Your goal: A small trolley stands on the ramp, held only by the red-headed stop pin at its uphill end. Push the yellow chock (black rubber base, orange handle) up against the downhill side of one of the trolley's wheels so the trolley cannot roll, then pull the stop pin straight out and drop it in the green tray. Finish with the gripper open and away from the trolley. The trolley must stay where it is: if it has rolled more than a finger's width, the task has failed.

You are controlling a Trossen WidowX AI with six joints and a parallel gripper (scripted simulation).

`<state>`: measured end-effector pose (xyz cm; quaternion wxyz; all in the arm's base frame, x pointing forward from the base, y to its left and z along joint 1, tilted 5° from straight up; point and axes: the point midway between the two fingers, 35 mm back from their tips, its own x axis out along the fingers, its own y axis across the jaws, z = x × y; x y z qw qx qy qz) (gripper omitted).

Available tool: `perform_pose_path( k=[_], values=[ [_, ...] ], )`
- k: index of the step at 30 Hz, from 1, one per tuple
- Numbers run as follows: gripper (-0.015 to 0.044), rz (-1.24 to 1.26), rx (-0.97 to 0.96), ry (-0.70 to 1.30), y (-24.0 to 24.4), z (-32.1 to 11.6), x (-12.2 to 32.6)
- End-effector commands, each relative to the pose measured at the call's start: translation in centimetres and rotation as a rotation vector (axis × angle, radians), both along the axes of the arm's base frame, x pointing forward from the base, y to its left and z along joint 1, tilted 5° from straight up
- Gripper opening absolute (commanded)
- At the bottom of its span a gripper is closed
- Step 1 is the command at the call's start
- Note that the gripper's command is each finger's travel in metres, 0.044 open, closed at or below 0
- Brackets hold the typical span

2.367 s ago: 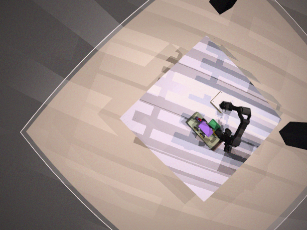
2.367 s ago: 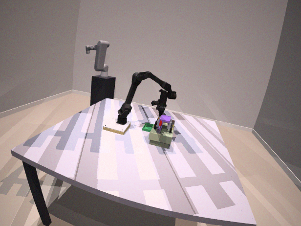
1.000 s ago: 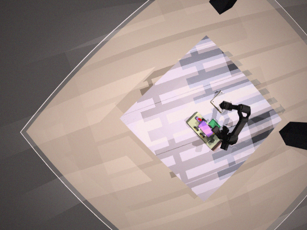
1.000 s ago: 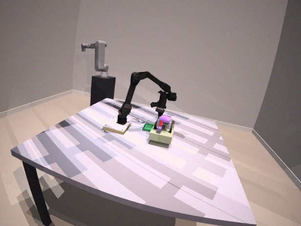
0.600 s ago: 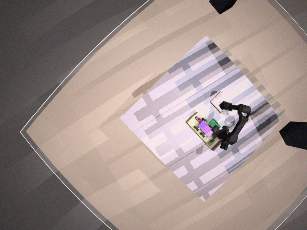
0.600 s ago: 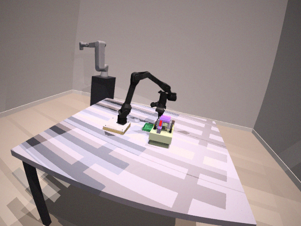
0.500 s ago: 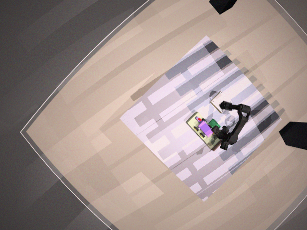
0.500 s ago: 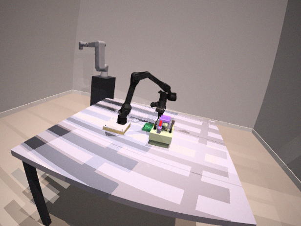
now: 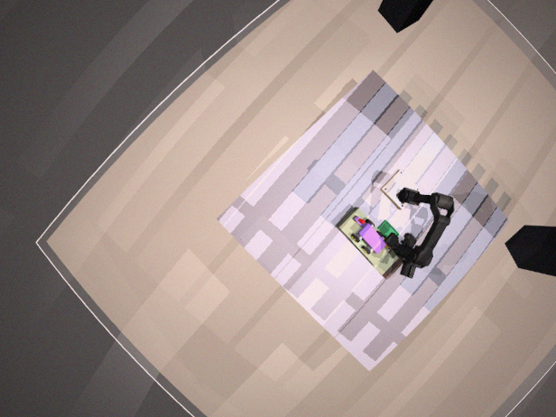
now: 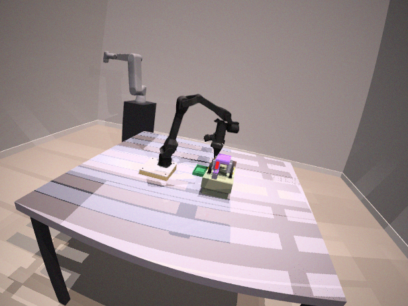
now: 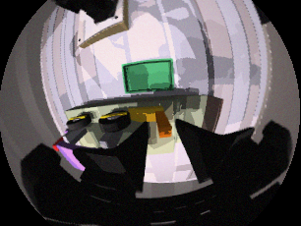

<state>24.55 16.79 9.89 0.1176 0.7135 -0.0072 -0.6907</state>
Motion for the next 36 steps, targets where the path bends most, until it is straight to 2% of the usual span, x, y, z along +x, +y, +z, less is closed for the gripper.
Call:
perform_pose_path(
  k=[1,12,16,20,25,36],
  values=[
    [0.0190,-0.003,-0.001,-0.005,0.3,1.4,-0.1],
    [0.0190,-0.003,-0.001,-0.005,0.8,4.6,-0.2],
    [0.0295,0.002,0.001,-0.004,0.7,3.7,-0.1],
    [0.0190,-0.049,0.011,-0.039,0.9,4.5,0.2],
    [0.0190,-0.252,0.012,-0.104,-1.0,5.6,1.9],
    [0.0190,-0.905,-0.016,-0.273,-9.7,8.0,5.5]
  ],
)
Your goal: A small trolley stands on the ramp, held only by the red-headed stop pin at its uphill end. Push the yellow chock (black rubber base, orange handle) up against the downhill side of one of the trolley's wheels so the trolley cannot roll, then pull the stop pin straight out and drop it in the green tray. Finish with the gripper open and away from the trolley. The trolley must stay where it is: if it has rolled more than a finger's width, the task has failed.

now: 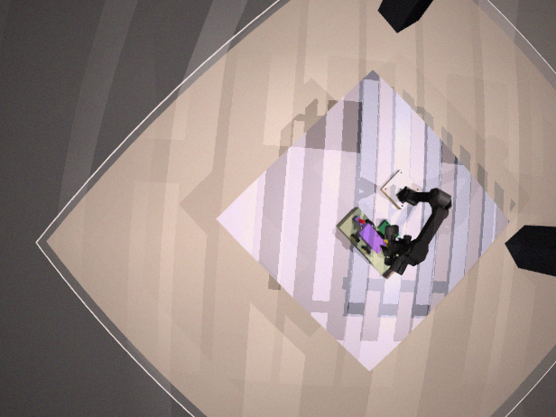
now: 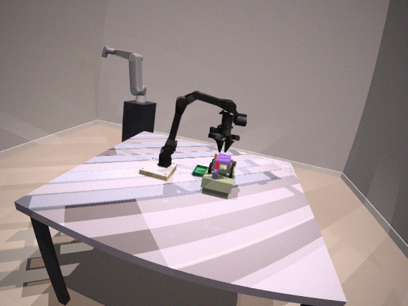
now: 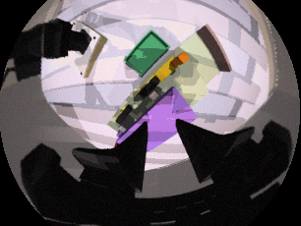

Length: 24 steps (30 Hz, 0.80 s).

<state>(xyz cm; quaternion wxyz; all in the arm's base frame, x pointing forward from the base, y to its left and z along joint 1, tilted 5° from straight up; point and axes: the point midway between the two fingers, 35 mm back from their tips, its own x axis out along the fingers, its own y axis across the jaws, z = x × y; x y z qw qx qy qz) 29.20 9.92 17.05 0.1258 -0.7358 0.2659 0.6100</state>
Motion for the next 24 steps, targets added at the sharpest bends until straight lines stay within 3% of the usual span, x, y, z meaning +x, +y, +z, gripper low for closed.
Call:
perform_pose_path(
  k=[1,11,24],
  values=[
    [0.0190,-0.263,-0.010,-0.072,-3.6,1.1,1.0],
    [0.0190,-0.809,-0.038,-0.230,-11.5,3.2,1.6],
    [0.0190,-0.818,-0.039,-0.233,-11.7,2.9,1.6]
  ],
)
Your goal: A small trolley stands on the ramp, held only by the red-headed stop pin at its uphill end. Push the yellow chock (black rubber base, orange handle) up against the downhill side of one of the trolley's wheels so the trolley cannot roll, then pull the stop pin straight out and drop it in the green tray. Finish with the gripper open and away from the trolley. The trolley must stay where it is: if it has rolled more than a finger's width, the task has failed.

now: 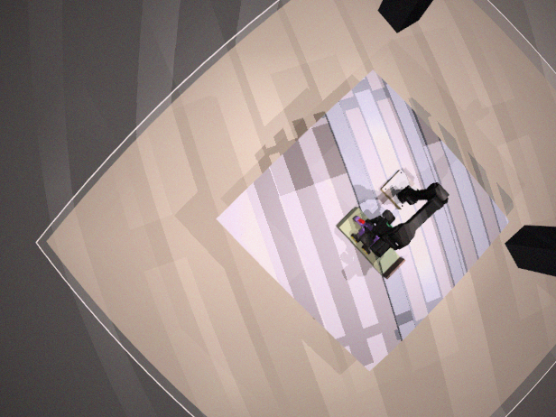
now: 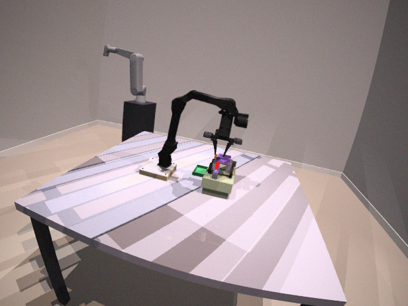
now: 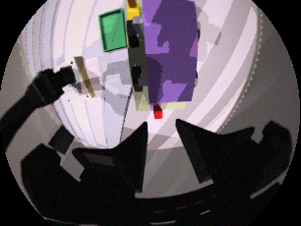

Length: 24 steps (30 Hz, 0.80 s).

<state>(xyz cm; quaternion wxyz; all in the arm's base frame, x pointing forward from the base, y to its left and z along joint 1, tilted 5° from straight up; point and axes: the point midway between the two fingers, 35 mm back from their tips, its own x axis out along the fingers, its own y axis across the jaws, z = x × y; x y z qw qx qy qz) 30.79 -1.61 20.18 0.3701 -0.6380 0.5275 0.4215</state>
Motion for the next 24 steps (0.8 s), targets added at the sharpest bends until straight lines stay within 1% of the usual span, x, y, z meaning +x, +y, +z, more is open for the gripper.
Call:
perform_pose_path(
  k=[1,16,24],
  values=[
    [0.0190,-0.013,-0.003,-0.004,-0.3,-0.4,0.0],
    [0.0190,-0.013,-0.004,-0.004,-1.1,-2.5,0.2],
    [0.0190,-0.013,-0.004,-0.004,-1.3,-2.8,0.3]
  ],
)
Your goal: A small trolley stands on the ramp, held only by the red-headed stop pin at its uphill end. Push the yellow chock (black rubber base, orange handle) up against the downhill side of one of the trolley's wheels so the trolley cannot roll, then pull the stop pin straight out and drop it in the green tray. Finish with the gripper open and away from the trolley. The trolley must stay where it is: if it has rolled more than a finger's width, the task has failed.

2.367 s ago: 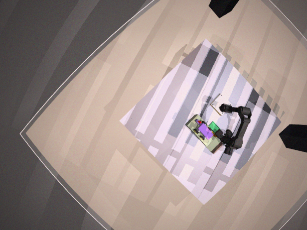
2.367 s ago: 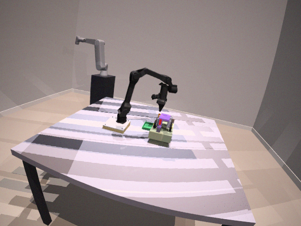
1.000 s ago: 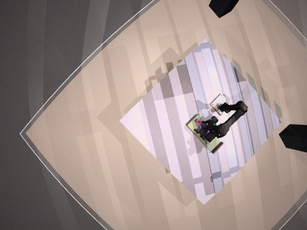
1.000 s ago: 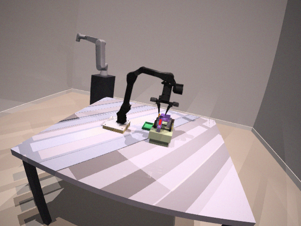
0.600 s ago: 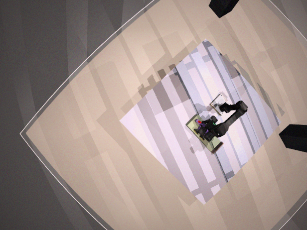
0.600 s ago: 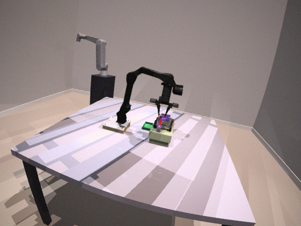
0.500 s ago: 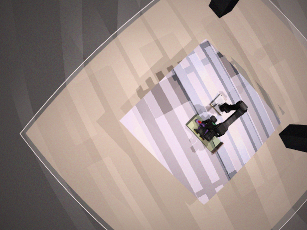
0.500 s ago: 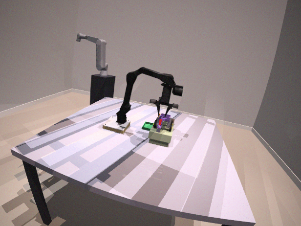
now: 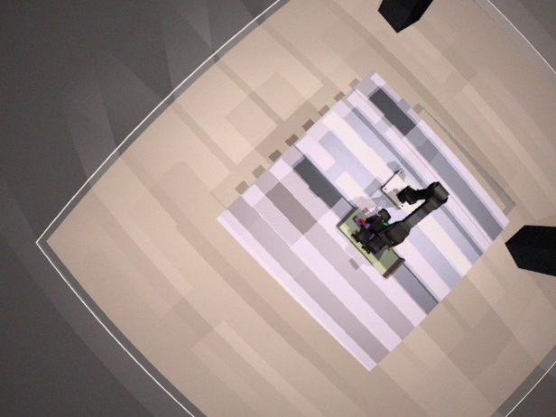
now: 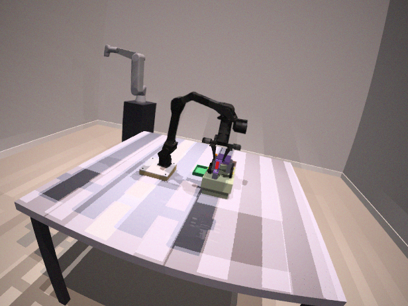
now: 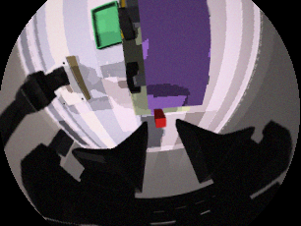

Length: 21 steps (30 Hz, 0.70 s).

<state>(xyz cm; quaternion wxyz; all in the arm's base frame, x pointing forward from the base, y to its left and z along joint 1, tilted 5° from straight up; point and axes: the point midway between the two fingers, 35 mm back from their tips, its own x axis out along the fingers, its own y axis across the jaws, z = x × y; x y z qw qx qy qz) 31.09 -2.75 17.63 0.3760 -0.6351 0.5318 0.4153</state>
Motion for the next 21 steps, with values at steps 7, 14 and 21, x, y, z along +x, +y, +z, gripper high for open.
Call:
perform_pose_path(
  k=[7,14,21],
  values=[
    [0.0190,0.005,-0.004,0.005,-0.5,-1.3,0.1],
    [0.0190,0.005,-0.004,0.004,-0.9,-2.2,0.2],
    [0.0190,0.005,-0.004,0.004,-1.2,-3.0,0.3]
  ],
)
